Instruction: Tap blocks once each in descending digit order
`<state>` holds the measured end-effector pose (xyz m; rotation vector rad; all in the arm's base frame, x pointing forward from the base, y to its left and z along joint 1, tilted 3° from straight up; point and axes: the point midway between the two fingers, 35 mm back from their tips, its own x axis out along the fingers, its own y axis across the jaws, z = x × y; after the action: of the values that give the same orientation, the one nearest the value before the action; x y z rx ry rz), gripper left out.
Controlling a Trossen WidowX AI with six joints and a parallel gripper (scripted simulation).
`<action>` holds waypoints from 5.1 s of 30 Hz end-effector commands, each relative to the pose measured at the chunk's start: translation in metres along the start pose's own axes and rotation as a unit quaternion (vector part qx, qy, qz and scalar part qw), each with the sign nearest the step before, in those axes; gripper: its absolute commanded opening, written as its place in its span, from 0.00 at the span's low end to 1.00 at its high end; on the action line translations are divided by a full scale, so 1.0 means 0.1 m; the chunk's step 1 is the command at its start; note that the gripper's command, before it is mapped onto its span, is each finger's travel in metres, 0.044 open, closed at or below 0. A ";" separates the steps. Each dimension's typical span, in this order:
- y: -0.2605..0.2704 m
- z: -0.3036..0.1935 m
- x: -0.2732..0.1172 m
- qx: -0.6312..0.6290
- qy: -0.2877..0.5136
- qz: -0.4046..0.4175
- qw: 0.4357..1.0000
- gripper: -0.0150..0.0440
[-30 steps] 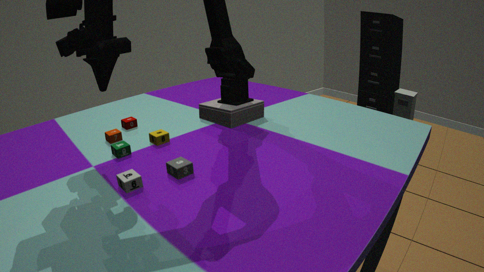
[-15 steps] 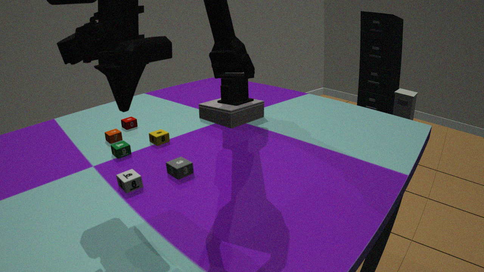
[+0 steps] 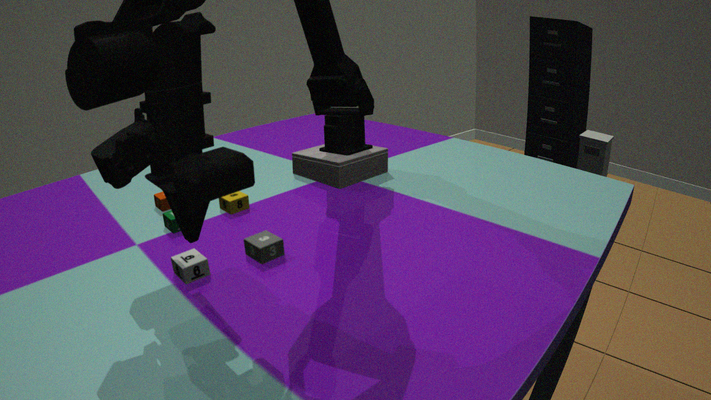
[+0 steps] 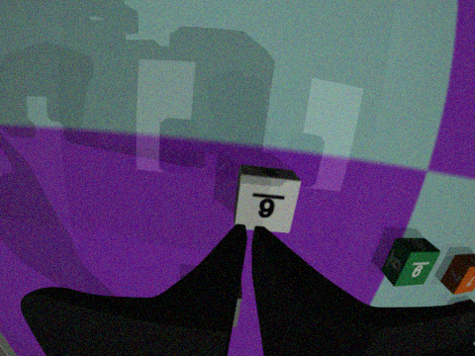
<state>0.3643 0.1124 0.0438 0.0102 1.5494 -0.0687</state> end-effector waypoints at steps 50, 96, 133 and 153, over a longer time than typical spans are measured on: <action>0.04 -0.17 -0.83 0.001 -0.003 0.001 1.000 0.29; 0.11 -0.93 0.31 0.001 0.000 0.002 1.000 0.29; -0.82 -0.73 -0.82 0.039 -0.012 -0.012 0.999 0.29; -2.66 -1.30 -0.82 0.001 0.001 -0.012 1.000 0.29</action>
<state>0.2320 -0.1334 0.1337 0.0049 1.5469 -0.1115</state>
